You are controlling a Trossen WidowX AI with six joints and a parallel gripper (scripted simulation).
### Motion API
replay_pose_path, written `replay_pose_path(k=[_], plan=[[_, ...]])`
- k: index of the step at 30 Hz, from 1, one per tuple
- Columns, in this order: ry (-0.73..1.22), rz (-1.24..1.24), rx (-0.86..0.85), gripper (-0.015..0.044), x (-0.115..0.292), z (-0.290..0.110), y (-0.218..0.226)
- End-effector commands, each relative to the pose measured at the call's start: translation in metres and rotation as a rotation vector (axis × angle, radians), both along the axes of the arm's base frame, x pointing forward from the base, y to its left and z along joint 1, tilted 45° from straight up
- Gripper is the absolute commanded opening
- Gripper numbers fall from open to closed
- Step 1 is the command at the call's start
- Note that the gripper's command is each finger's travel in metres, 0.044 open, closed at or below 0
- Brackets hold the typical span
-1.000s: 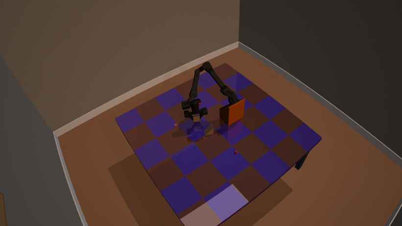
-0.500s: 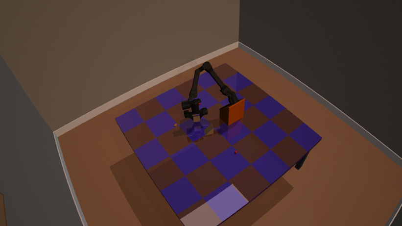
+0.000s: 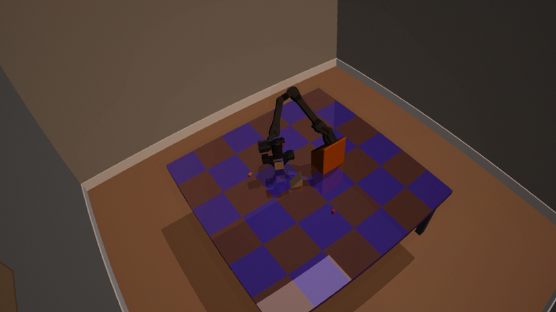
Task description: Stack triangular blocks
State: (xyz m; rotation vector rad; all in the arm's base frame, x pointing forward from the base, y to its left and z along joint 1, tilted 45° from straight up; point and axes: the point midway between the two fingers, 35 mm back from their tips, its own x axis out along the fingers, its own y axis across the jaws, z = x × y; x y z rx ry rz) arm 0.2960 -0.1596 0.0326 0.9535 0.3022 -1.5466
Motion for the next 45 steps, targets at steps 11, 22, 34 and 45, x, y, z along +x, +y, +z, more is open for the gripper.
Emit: replay_pose_path(k=[11, 22, 34, 45], plan=[[-0.008, 0.002, -0.001, 0.0000, 0.001, -0.013, -0.012], [-0.009, -0.003, -0.009, 0.0026, 0.001, -0.017, -0.018], [-0.009, -0.003, -0.009, 0.0341, 0.001, -0.017, -0.018], [-0.009, -0.003, -0.008, 0.0440, 0.001, -0.016, -0.016]])
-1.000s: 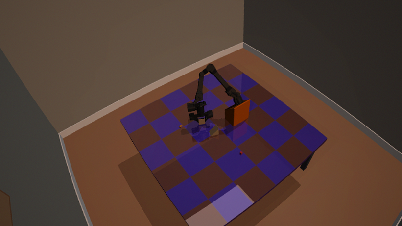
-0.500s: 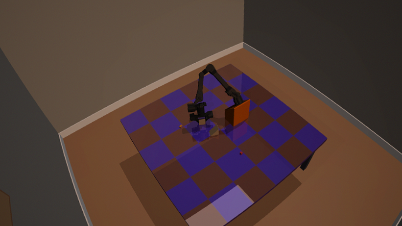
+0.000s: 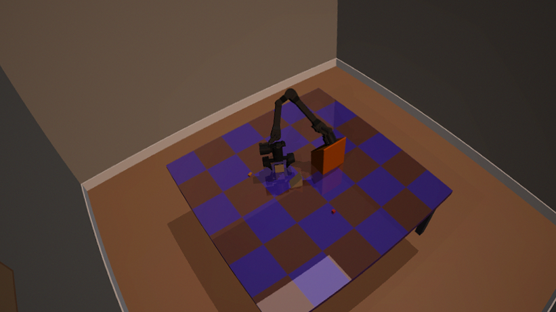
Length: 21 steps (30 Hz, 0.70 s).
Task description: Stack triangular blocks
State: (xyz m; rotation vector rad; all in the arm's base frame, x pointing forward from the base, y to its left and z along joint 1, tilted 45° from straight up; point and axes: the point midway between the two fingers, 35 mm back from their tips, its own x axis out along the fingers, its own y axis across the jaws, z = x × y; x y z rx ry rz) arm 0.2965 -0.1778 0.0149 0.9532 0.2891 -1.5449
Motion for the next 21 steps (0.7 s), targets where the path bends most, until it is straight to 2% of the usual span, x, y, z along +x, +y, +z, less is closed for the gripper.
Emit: replay_pose_path(k=[1, 6, 16, 21], plan=[[-0.002, -0.001, 0.002, 0.0440, 0.001, 0.007, 0.007], [-0.002, 0.000, 0.002, 0.0440, -0.004, 0.042, 0.042], [-0.004, -0.001, 0.006, 0.0440, -0.001, 0.038, 0.041], [0.084, -0.128, -0.121, 0.0440, 0.000, 0.028, 0.065]])
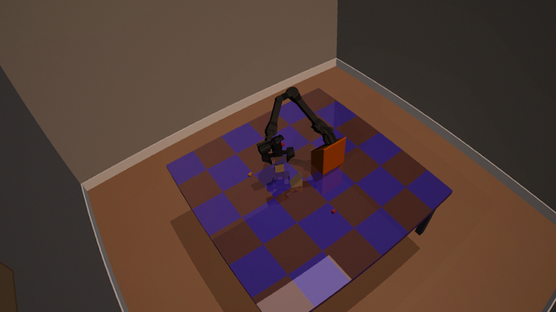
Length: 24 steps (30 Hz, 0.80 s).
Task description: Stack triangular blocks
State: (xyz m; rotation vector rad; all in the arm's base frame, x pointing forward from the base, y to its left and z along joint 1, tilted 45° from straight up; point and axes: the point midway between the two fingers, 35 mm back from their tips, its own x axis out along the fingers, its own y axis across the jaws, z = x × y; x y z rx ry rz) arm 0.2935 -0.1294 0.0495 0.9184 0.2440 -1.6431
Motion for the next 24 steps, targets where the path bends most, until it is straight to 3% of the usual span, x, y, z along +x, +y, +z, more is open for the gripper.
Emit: replay_pose_path(k=[1, 6, 24], plan=[[0.065, -0.057, -0.122, 0.0440, 0.005, -0.007, 0.022], [0.080, -0.062, -0.332, 0.0440, 0.018, -0.005, 0.050], [0.081, -0.058, -0.330, 0.0440, 0.019, -0.013, 0.039]])
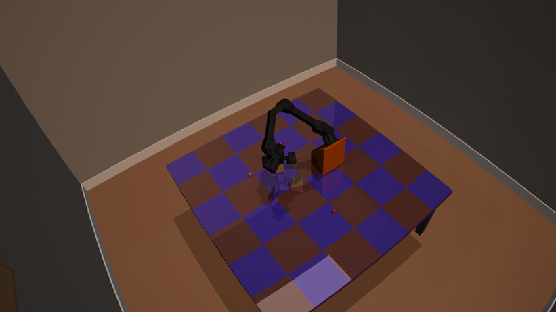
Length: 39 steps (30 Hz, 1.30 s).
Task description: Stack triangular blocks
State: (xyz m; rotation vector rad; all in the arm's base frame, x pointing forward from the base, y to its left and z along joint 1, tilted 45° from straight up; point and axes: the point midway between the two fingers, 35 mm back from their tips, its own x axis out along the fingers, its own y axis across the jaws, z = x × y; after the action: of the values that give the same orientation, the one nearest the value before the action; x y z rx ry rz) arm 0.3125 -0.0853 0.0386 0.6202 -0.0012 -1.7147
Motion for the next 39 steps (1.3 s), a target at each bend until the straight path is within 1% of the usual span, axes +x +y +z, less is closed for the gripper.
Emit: replay_pose_path(k=[1, 39], plan=[[0.003, 0.003, -0.002, 0.0440, 0.000, -0.003, -0.006], [0.001, 0.007, -0.001, 0.0440, -0.005, -0.027, -0.062]])
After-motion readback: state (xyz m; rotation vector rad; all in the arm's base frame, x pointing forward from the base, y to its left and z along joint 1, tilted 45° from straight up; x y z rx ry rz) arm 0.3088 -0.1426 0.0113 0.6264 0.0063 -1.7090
